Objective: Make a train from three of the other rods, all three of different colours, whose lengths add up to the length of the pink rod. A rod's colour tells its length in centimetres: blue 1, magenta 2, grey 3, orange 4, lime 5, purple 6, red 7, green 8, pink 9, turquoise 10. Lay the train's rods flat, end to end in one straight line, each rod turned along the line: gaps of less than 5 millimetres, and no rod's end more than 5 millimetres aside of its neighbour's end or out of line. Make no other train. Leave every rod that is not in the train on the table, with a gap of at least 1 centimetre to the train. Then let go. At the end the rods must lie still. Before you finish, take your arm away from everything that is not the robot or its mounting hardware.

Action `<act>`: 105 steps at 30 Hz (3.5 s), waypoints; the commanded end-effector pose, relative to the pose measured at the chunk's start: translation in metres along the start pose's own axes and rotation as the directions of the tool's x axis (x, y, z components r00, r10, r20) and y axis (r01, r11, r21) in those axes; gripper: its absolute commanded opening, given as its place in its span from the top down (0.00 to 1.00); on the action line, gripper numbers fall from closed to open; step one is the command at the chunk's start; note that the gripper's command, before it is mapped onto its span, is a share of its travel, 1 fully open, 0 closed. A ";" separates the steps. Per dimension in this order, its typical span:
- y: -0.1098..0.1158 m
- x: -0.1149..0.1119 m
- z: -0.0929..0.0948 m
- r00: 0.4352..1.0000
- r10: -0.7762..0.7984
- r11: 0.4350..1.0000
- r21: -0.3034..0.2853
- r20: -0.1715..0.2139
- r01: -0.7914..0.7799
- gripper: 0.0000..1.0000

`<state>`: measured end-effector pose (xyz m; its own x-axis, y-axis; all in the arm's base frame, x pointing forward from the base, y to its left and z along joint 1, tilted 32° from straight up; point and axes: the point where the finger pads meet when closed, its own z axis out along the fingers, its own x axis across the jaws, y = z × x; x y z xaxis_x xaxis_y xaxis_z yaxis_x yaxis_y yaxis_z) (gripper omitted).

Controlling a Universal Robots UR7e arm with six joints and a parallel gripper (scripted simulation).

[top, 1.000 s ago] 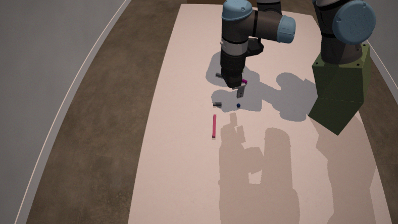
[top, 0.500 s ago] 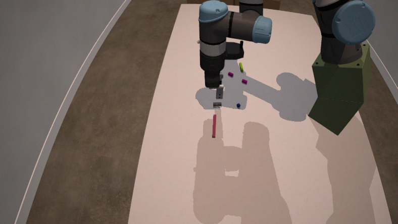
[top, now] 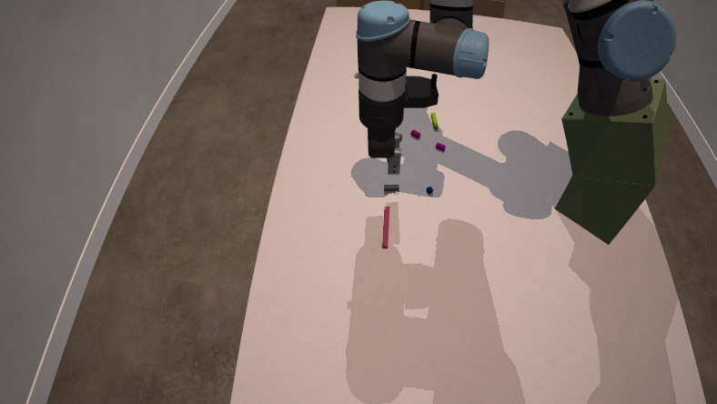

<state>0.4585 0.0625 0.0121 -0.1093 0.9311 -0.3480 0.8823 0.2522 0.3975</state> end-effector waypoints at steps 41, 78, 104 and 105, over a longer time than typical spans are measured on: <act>0.000 0.000 0.013 1.000 0.000 1.000 -0.001 0.000 0.000 0.46; 0.001 0.000 0.051 1.000 0.000 1.000 -0.001 0.000 0.000 0.46; 0.001 0.000 0.052 1.000 0.000 1.000 -0.001 0.000 0.000 0.46; 0.001 0.000 0.052 1.000 0.000 1.000 -0.001 0.000 0.000 0.46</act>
<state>0.4825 0.0490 -0.0320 -0.1092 0.9311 -0.3479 0.8823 0.2520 0.3975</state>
